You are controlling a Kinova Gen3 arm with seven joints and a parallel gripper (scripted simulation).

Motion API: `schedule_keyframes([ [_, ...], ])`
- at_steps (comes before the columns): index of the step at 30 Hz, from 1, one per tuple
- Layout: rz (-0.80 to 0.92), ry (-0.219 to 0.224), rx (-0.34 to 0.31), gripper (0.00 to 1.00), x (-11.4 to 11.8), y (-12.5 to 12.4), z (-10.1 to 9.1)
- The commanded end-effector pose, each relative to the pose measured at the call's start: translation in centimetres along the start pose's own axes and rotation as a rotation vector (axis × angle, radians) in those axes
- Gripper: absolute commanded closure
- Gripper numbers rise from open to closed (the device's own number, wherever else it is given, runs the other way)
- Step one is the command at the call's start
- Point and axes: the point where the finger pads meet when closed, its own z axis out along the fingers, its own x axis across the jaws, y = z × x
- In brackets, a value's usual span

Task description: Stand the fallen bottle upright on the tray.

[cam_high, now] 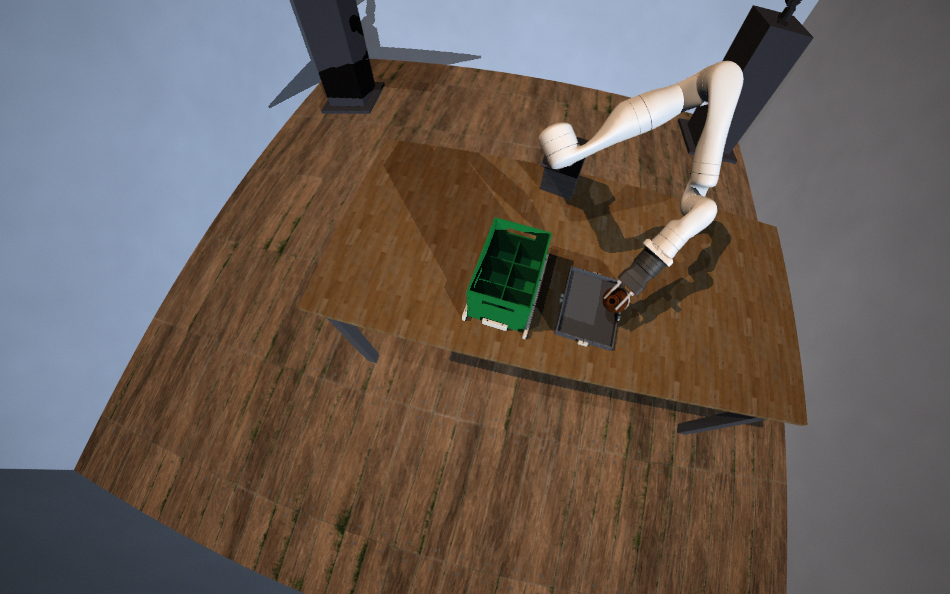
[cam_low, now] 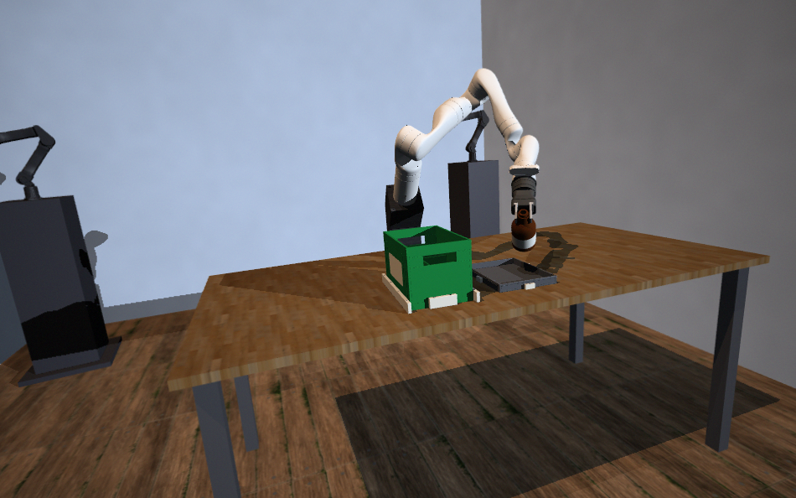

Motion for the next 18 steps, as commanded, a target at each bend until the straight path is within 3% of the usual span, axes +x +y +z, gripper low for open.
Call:
schedule_keyframes([
  [1, 0.001, -0.001, 0.0, 1.0, -0.03, -0.04, -0.04],
  [18, 0.001, 0.001, 0.061, 1.0, -0.06, -0.07, -0.03],
])
